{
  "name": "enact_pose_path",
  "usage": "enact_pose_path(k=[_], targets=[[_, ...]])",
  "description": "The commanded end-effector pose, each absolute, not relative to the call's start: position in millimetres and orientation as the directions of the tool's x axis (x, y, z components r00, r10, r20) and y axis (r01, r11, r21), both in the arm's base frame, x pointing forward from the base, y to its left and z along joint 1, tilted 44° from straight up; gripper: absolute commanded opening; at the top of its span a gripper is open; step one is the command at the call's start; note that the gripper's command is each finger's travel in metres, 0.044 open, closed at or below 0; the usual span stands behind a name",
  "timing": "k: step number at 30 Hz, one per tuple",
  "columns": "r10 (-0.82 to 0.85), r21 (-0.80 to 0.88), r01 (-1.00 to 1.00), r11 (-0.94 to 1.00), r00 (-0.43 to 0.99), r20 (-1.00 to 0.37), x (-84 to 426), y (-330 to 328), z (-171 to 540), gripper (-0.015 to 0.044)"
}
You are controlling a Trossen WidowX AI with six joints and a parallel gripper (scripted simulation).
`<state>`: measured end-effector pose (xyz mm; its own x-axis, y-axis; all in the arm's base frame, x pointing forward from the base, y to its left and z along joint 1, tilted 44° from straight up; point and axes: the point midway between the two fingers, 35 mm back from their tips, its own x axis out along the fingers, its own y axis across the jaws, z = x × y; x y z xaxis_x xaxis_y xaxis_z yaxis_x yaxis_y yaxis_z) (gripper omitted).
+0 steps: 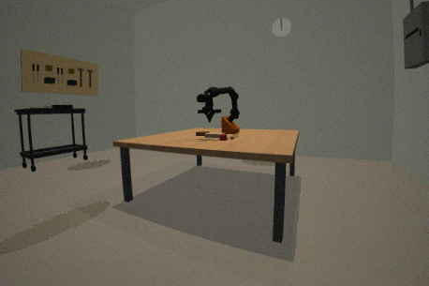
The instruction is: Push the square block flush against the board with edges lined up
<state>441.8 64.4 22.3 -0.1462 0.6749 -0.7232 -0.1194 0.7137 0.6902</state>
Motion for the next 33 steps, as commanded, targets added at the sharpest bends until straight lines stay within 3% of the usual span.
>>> enact_pose_path(k=[1, 16, 24, 33], targets=[[0.673, 0.689, -0.123, 0.715, -0.150, -0.725, 441, 65, 22, 0.0000], [0.669, 0.684, -0.139, 0.716, -0.143, -0.729, 435, 48, 7, 0.0000], [0.647, 0.659, -0.245, 0.711, -0.137, -0.750, 367, -26, -67, 0.0000], [0.650, 0.653, -0.362, 0.665, -0.150, -0.745, 252, -62, -122, 0.0000]])
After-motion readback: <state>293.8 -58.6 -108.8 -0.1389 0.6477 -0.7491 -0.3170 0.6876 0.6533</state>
